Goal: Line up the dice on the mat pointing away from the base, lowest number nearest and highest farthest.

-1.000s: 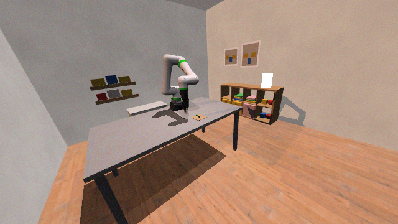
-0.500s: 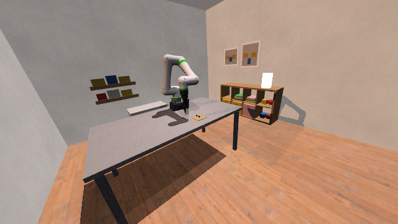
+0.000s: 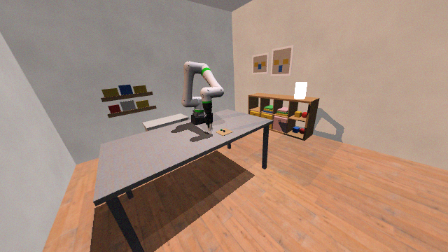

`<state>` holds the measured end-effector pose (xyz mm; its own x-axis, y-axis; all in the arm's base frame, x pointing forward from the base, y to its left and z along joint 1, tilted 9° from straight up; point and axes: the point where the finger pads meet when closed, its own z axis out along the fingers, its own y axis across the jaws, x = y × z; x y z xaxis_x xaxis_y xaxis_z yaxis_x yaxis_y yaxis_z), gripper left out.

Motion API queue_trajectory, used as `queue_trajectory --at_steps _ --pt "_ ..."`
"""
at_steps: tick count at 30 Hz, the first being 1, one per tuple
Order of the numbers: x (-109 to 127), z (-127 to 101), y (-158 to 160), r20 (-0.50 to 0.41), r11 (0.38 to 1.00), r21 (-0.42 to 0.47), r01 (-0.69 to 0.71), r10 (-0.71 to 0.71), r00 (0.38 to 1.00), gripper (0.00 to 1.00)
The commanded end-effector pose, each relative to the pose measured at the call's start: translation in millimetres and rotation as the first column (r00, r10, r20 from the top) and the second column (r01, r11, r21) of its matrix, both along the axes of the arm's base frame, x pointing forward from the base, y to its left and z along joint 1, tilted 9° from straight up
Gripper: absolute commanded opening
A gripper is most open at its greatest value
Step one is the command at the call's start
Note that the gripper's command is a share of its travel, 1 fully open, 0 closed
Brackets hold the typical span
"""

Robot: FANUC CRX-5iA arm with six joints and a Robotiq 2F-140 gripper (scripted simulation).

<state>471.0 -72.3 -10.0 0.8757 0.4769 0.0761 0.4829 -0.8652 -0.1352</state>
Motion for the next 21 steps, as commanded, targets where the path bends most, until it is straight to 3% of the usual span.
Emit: queue_trajectory --at_steps 1,21 --pt "0 -5 1 0.000 1.000 0.000 0.000 0.000 1.000 0.19" --pt "0 -27 4 0.000 1.000 0.000 0.000 0.000 1.000 0.19"
